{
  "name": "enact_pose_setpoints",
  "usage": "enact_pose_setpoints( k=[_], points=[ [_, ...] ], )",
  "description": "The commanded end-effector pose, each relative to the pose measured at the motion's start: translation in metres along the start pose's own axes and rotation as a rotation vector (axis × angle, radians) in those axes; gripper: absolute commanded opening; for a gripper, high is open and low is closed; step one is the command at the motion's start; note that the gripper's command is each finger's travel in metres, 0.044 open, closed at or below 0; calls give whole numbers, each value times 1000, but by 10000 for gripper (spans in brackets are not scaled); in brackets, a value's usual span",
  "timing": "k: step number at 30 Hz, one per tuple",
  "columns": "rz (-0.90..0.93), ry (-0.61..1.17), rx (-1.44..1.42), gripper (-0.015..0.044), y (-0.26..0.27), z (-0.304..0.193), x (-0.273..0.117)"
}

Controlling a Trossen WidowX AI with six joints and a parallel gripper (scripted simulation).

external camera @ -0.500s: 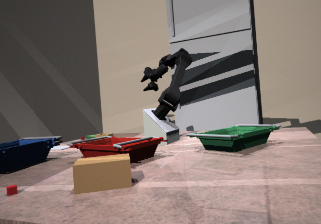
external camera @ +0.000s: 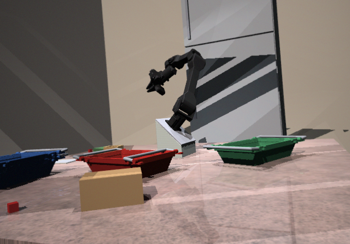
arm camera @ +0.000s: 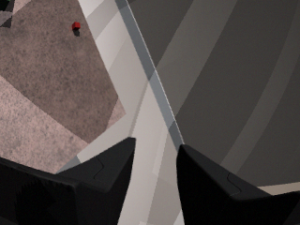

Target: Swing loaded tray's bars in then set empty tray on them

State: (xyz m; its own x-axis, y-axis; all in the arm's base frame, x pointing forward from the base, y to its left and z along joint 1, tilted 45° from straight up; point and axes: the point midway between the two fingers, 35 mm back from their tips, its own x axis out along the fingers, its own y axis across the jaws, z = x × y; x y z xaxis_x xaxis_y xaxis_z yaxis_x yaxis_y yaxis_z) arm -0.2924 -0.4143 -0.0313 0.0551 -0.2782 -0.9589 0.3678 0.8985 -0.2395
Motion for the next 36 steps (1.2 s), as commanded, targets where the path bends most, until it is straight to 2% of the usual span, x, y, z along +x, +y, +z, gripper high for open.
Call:
enact_pose_setpoints(
  k=[1, 6, 10, 17, 27, 32, 36],
  points=[
    [66, -65, -27, 85, 5, 70, 17],
    [148, -112, -48, 85, 21, 159, 35],
    [206, -136, -63, 85, 39, 212, 43],
    [372, -182, -97, 85, 103, 321, 57],
    [632, -141, -149, 85, 239, 439, 56],
    [755, -67, -177, 85, 320, 475, 47],
    [853, 36, -199, 85, 391, 483, 34]
  ],
)
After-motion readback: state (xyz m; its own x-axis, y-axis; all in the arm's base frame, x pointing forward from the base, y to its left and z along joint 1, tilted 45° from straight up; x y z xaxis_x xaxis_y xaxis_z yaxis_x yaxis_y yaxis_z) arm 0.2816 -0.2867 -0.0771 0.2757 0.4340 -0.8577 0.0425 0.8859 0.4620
